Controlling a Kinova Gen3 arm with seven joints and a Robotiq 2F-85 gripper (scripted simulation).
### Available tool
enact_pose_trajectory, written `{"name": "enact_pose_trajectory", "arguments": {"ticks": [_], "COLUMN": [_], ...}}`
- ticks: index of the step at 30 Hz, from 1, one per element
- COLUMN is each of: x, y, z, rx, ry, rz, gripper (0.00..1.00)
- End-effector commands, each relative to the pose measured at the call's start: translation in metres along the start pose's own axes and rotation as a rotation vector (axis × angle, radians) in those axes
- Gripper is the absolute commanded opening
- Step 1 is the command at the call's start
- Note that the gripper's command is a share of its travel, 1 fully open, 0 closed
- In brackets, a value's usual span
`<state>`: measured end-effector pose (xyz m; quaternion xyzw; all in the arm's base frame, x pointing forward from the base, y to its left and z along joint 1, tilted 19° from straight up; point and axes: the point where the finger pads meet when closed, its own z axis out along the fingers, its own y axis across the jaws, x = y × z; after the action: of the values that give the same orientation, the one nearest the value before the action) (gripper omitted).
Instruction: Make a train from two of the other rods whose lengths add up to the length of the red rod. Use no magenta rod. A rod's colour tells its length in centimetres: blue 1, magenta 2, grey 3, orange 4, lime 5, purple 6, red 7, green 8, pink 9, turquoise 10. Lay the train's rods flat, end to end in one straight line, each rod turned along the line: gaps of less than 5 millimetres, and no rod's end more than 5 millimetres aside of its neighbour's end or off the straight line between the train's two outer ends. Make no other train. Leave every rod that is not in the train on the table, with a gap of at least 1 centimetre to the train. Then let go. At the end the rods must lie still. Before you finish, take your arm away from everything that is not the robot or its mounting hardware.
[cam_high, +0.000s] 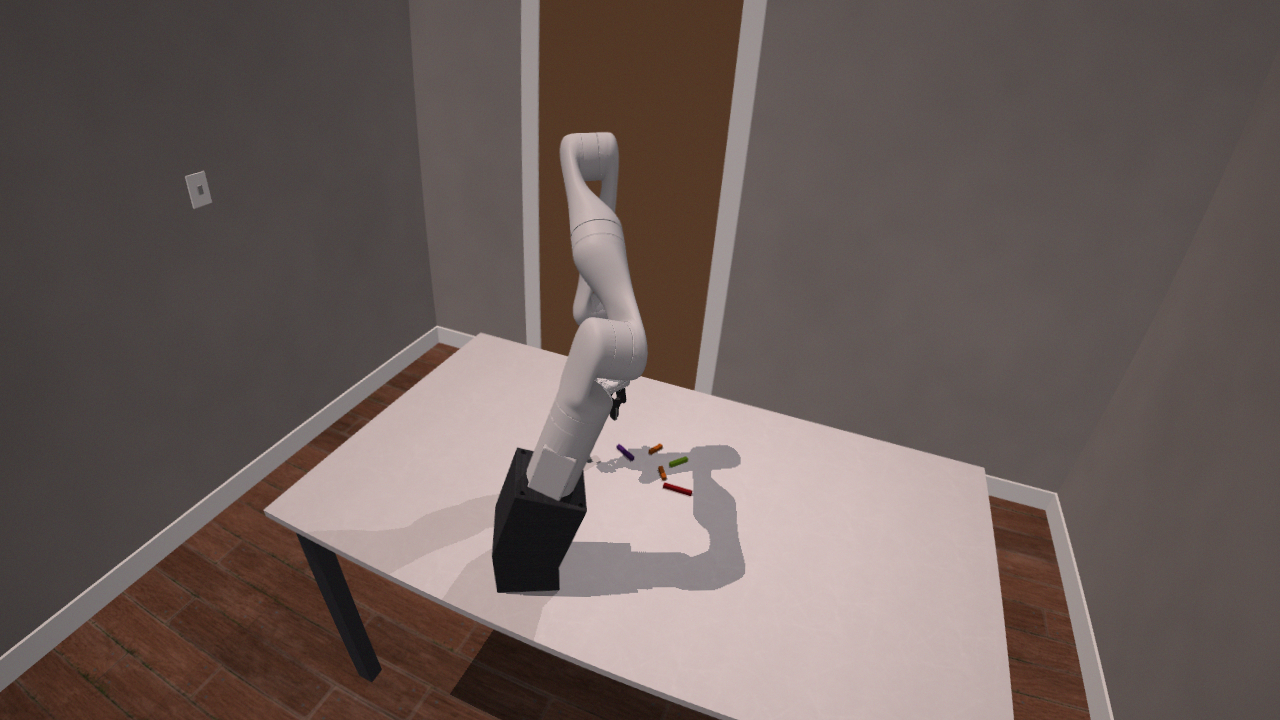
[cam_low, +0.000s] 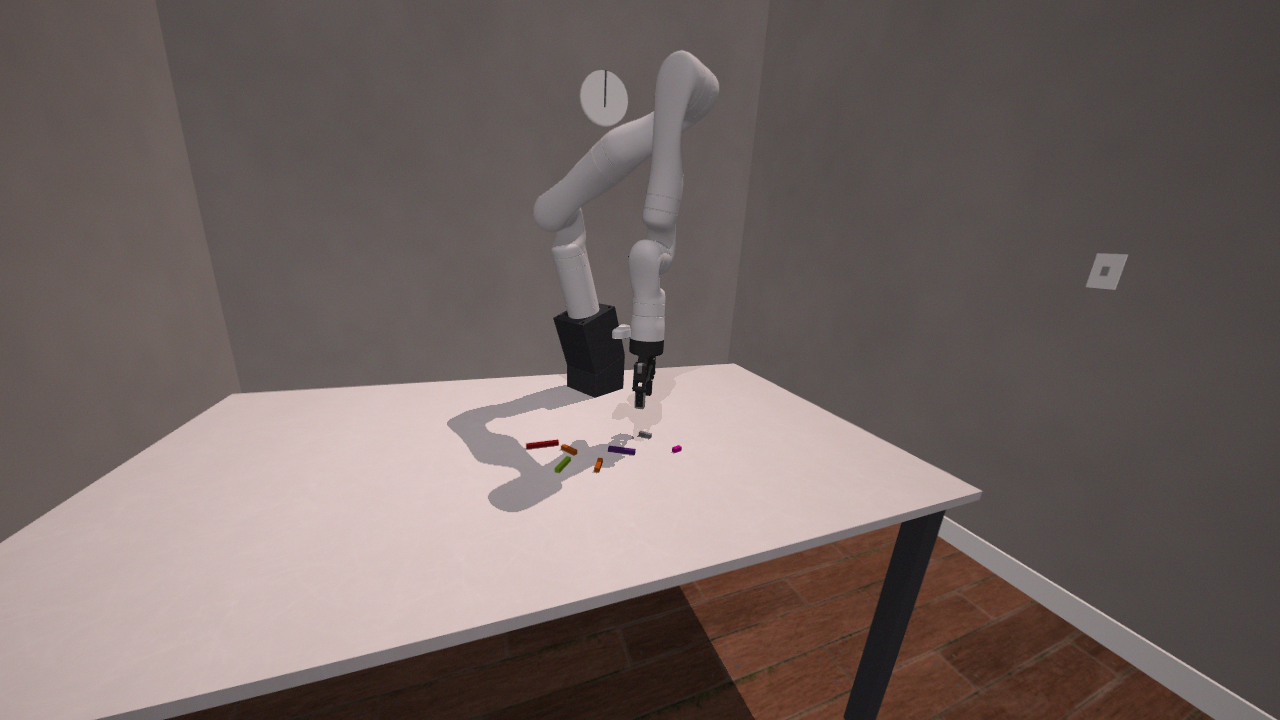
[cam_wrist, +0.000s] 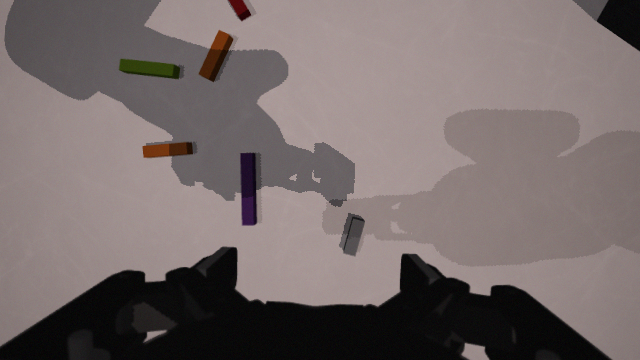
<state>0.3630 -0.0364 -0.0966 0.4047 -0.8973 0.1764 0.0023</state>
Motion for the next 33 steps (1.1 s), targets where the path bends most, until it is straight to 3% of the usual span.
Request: {"name": "enact_pose_trajectory", "arguments": {"ticks": [1, 16, 18, 33], "x": [0.002, 0.019, 0.019, 0.046], "y": [-0.001, -0.04, -0.04, -0.078], "z": [0.001, 0.012, 0.012, 0.021], "rx": [0.001, 0.056, 0.056, 0.093], "ry": [0.003, -0.001, -0.001, 0.022], "rz": [-0.005, -0.459, -0.459, -1.095], "gripper": [1.0, 1.0, 1.0, 1.0]}}
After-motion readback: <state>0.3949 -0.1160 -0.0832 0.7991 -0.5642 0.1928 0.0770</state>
